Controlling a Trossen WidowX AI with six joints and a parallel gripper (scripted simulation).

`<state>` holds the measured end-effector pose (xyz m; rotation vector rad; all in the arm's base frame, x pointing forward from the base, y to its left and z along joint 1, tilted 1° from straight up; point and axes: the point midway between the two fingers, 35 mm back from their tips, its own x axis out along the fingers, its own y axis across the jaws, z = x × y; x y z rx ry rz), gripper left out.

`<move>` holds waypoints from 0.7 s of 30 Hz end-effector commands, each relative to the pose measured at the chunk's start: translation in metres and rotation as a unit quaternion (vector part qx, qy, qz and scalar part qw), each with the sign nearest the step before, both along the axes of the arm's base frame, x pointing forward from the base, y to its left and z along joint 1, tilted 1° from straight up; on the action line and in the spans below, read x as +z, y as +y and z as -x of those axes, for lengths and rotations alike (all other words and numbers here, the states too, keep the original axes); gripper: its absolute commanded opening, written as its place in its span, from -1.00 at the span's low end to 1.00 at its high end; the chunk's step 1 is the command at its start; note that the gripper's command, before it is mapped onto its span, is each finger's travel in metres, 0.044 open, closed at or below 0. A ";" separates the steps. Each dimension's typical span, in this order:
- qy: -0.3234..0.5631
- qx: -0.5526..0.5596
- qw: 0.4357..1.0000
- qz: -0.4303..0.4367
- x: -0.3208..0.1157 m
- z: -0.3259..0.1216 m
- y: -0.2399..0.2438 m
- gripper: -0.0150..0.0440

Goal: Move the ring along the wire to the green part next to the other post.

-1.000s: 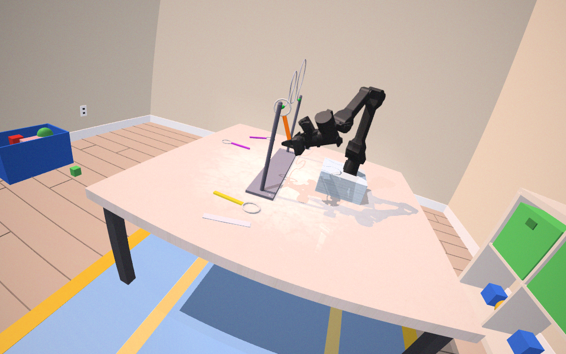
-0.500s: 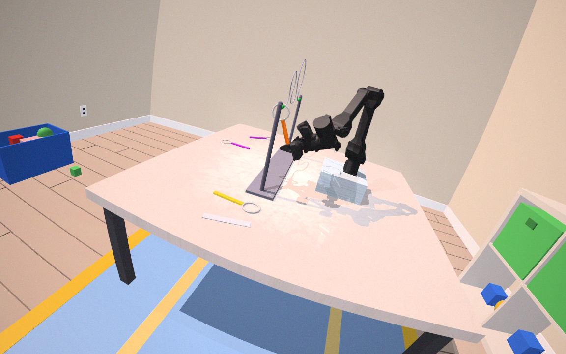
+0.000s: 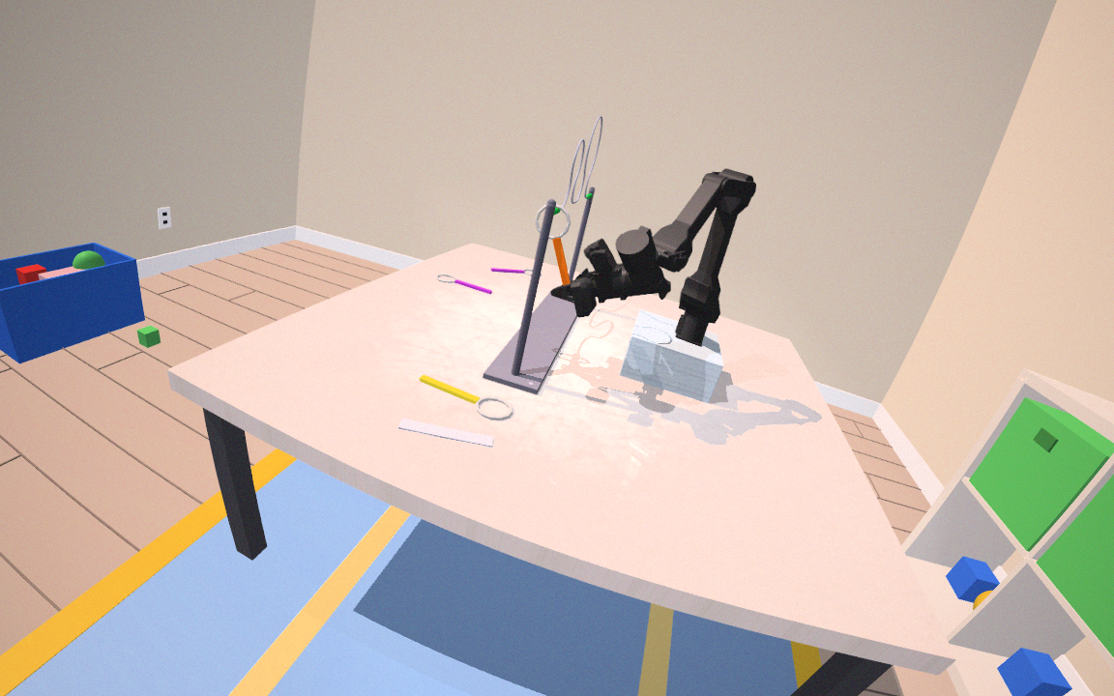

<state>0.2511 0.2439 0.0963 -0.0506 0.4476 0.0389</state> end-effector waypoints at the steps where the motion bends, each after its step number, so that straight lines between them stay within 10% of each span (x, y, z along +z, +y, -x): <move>1: -0.001 -0.003 1.000 -0.001 -0.001 0.000 -0.001 -1.00; 15: 0.001 0.000 1.000 0.000 0.001 0.002 0.000 0.05; 21: 0.003 -0.002 1.000 -0.001 0.008 0.021 0.001 0.05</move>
